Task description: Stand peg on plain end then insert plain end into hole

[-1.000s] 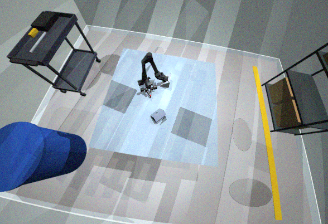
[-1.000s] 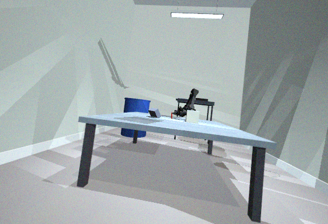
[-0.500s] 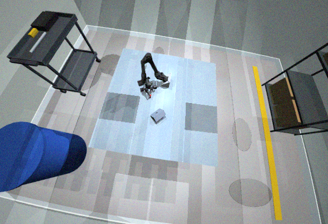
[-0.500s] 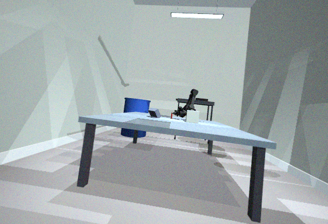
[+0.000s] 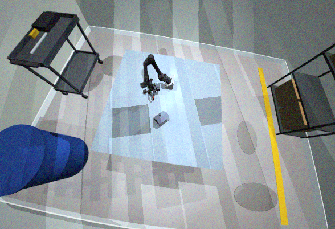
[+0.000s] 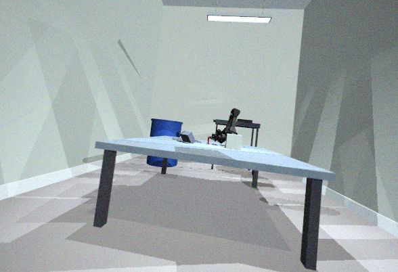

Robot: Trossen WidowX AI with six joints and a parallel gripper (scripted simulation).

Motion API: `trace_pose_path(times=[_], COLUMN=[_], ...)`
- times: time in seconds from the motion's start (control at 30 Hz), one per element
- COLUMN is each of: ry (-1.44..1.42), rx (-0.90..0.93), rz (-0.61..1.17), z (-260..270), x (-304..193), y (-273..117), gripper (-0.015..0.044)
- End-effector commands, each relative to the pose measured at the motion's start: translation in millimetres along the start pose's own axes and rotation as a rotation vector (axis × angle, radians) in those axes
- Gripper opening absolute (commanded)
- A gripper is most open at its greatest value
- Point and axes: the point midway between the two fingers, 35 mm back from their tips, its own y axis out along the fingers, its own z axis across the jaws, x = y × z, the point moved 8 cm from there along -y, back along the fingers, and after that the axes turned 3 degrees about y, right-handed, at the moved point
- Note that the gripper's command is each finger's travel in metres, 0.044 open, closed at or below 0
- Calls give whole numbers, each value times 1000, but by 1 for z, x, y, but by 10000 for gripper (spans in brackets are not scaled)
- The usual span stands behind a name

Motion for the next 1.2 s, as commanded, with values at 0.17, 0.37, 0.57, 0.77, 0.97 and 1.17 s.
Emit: trace_pose_path(times=[0.17, 0.37, 0.57, 0.77, 0.97, 1.17], ry=[0, 0, 0, 0, 0, 0], rx=[0, 0, 0, 0, 0, 0], rz=[-4, -10, -16, -16, -16, -16], z=[-1, -2, -2, -2, -2, -2], x=[-3, -4, -2, -2, -2, -2], y=[-1, -1, -1, -1, -1, -1], gripper=[50, 50, 109, 130, 130, 130])
